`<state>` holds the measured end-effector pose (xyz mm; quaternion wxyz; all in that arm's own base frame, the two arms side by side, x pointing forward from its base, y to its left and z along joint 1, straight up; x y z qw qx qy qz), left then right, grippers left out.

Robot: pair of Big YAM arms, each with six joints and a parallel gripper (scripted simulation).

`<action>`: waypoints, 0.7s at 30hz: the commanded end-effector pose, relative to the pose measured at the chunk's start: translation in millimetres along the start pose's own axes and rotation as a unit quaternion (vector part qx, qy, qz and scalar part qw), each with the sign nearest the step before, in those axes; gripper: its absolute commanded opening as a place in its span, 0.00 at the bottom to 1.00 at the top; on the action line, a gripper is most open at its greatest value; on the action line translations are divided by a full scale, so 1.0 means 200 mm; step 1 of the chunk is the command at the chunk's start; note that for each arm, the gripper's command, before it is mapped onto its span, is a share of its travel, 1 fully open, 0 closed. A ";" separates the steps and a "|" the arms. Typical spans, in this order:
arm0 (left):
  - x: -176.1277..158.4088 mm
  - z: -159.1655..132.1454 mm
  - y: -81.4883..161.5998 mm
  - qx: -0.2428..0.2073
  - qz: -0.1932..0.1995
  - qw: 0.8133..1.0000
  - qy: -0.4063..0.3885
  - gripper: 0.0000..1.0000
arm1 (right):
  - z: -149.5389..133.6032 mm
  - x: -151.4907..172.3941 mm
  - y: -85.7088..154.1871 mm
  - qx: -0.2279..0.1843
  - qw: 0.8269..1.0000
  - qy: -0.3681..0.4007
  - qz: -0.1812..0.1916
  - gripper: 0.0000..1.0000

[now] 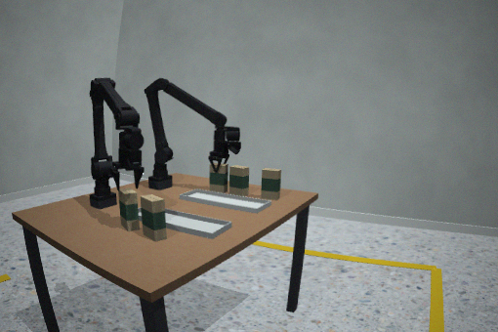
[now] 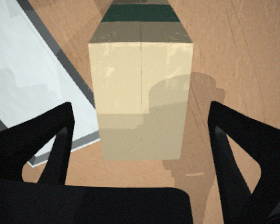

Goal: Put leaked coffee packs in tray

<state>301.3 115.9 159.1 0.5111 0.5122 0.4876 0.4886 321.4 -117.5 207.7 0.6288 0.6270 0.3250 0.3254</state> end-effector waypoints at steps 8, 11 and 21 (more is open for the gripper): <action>0.02 0.05 0.04 -0.014 0.005 1.000 -0.003 0.26 | 0.00 0.03 -0.08 0.001 1.000 0.002 0.001 0.79; 0.02 0.05 0.04 -0.014 0.005 1.000 -0.003 0.26 | 0.00 0.03 -0.10 0.001 1.000 0.002 0.001 0.79; 0.02 0.05 0.04 -0.014 0.005 1.000 -0.003 0.26 | 0.00 0.03 -0.15 0.001 1.000 0.002 0.001 0.79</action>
Point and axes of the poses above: on each arm, the point where the finger pads meet when closed, its own y axis back along the fingers, its own x axis across the jaws, z = x × y, the point moved 9 cm from there along y, back along the fingers, and after that the axes turned 12 degrees about -y, right-handed, at the moved point
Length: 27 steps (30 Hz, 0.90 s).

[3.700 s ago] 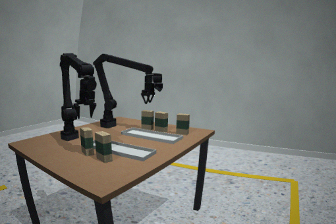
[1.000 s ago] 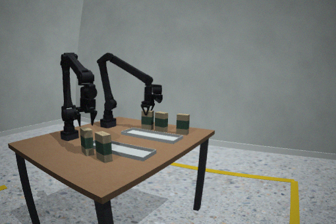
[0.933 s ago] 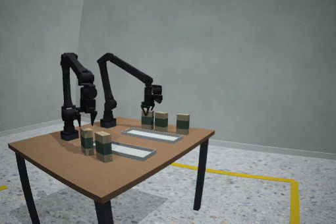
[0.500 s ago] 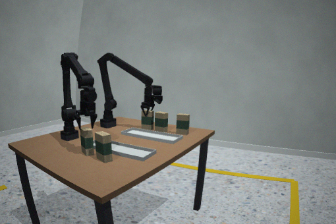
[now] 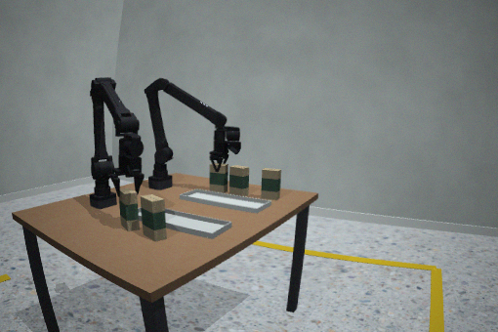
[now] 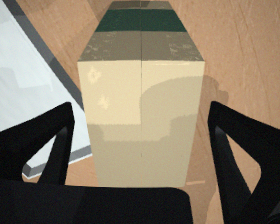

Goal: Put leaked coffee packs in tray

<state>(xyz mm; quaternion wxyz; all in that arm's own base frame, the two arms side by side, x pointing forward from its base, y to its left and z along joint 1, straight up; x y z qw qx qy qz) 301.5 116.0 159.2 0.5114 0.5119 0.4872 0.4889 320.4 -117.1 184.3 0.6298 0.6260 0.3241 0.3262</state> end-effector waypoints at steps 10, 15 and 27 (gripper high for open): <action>0.02 0.05 0.04 -0.014 0.005 1.000 -0.003 0.26 | 0.00 0.03 -0.10 0.003 1.000 0.002 0.001 0.79; 0.02 0.05 0.04 -0.014 0.005 1.000 -0.003 0.26 | 0.03 0.02 -0.04 -0.012 1.000 0.001 0.004 0.79; 0.02 0.05 0.04 -0.014 0.005 1.000 -0.003 0.79 | 0.03 0.02 -0.04 -0.012 1.000 0.001 0.004 0.26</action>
Point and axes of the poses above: on each arm, the point where the finger pads meet when closed, its own y axis back along the fingers, its own x axis across the jaws, z = x × y, the point moved 9 cm from there along y, back along the fingers, and after that the axes turned 12 degrees about -y, right-handed, at the moved point
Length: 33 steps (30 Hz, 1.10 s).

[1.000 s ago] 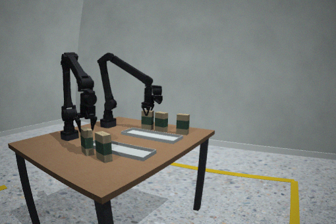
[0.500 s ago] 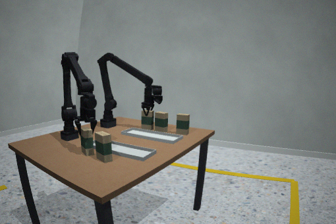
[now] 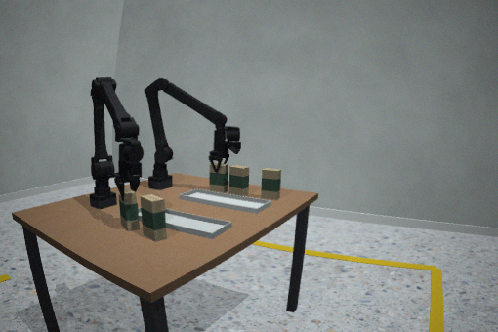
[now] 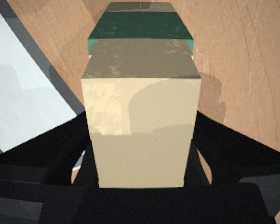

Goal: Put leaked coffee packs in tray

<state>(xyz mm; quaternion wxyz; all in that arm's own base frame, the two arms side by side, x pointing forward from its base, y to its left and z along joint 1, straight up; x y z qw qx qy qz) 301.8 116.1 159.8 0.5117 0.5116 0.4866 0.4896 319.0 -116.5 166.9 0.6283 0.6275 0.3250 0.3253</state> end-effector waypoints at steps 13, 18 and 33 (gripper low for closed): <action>0.01 0.05 0.04 -0.013 0.005 1.000 -0.003 0.79 | 0.04 0.02 0.05 -0.015 1.000 0.001 0.004 0.26; 0.01 0.05 0.04 -0.013 0.005 1.000 -0.003 0.79 | 0.04 0.02 0.05 -0.015 1.000 0.001 0.004 0.26; 0.01 0.08 0.20 -0.028 0.010 0.999 -0.012 0.79 | 0.04 0.04 0.08 -0.016 1.000 0.003 0.005 0.26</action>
Point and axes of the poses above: on each arm, the point where the finger pads meet when closed, its own y axis back along the fingers, its own x axis across the jaws, z = x × y, the point moved 9 cm from there along y, back along the fingers, and after that the axes turned 12 degrees about -y, right-handed, at the moved point
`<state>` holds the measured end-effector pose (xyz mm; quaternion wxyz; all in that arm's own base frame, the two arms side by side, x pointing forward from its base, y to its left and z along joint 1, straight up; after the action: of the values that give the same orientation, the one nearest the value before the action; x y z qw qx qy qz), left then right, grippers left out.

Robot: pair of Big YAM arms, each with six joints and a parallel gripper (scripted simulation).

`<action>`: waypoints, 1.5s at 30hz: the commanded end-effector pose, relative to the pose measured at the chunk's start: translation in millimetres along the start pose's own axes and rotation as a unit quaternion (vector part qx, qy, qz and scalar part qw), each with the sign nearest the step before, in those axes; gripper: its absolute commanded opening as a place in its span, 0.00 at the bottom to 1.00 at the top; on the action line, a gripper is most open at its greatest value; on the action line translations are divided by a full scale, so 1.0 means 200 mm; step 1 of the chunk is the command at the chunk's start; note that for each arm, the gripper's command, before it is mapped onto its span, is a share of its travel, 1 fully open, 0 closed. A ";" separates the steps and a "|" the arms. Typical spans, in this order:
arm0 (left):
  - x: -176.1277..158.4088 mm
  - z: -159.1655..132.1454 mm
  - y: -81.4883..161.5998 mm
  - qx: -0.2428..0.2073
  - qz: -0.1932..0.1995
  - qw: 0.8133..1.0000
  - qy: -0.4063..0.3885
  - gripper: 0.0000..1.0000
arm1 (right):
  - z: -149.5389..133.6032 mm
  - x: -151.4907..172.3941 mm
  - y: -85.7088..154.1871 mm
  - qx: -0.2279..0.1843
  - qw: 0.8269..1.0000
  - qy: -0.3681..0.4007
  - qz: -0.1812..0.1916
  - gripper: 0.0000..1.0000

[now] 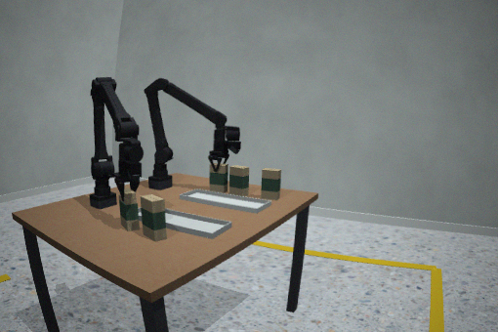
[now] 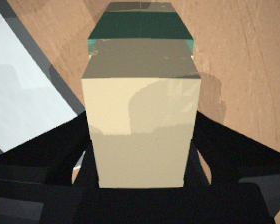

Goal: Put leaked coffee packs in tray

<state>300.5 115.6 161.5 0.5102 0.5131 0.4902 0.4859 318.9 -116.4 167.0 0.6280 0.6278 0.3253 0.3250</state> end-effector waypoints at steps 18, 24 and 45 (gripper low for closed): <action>0.01 0.04 0.46 -0.019 0.008 1.000 -0.003 0.79 | 0.06 0.05 0.30 -0.031 0.999 0.003 0.010 0.26; 0.01 0.04 0.46 -0.019 0.008 1.000 -0.003 0.79 | 0.06 0.04 0.34 -0.031 0.999 0.003 0.010 0.26; 0.01 0.04 0.46 -0.019 0.008 1.000 -0.003 0.79 | 0.06 0.05 0.41 -0.038 0.999 0.003 0.012 0.26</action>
<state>301.5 115.9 243.2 0.5118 0.5115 0.4863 0.4898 312.1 -113.9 209.3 0.6191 0.6365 0.3334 0.3168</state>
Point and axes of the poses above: on each arm, the point where the finger pads meet when closed, its own y axis back along the fingers, its own x axis across the jaws, z = x × y, the point moved 9 cm from there along y, back along the fingers, and after that the axes turned 12 degrees about -y, right-handed, at the moved point
